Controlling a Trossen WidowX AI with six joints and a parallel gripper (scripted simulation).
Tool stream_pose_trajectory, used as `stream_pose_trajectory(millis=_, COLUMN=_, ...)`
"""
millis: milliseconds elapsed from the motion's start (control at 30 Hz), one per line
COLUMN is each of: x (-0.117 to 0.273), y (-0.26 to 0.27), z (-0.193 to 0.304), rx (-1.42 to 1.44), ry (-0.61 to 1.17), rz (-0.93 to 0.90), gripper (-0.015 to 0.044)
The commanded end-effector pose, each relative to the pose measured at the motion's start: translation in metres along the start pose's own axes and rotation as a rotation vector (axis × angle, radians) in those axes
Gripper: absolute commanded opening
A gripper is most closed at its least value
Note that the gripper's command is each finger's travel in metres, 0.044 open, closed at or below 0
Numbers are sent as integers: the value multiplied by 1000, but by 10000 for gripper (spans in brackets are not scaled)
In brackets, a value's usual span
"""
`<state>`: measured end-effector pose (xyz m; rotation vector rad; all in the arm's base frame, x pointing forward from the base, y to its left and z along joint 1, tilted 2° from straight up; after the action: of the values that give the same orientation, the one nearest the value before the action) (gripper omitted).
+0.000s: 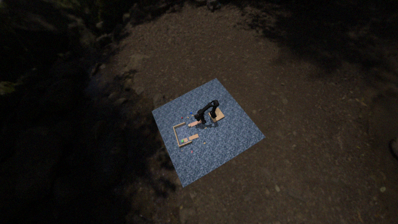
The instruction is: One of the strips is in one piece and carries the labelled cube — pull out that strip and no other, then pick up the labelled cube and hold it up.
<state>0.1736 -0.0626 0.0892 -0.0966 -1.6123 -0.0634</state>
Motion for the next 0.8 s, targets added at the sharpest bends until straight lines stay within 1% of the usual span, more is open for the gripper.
stream_pose_trajectory(millis=0, x=29, y=-2, z=-5, rx=4, ry=-9, rz=-1, gripper=0)
stream_pose_trajectory(millis=100, x=29, y=-2, z=-5, rx=4, ry=-9, rz=-1, gripper=0)
stream_pose_trajectory(millis=300, x=29, y=-6, z=-30, rx=116, ry=-12, rz=0, gripper=157)
stream_pose_trajectory(millis=667, x=36, y=-12, z=-70, rx=119, ry=-15, rz=1, gripper=440)
stream_pose_trajectory(millis=767, x=38, y=-14, z=-81, rx=119, ry=-16, rz=1, gripper=440)
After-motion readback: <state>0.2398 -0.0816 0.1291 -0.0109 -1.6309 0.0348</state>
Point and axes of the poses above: the point midway between the two fingers, 35 mm back from their tips, its own x axis back along the fingers, its own y axis across the jaws, z = x × y, the point moved 5 cm from there along x, back along the fingers, and after that the axes turned 10 degrees about x, right-handed, at the moved point
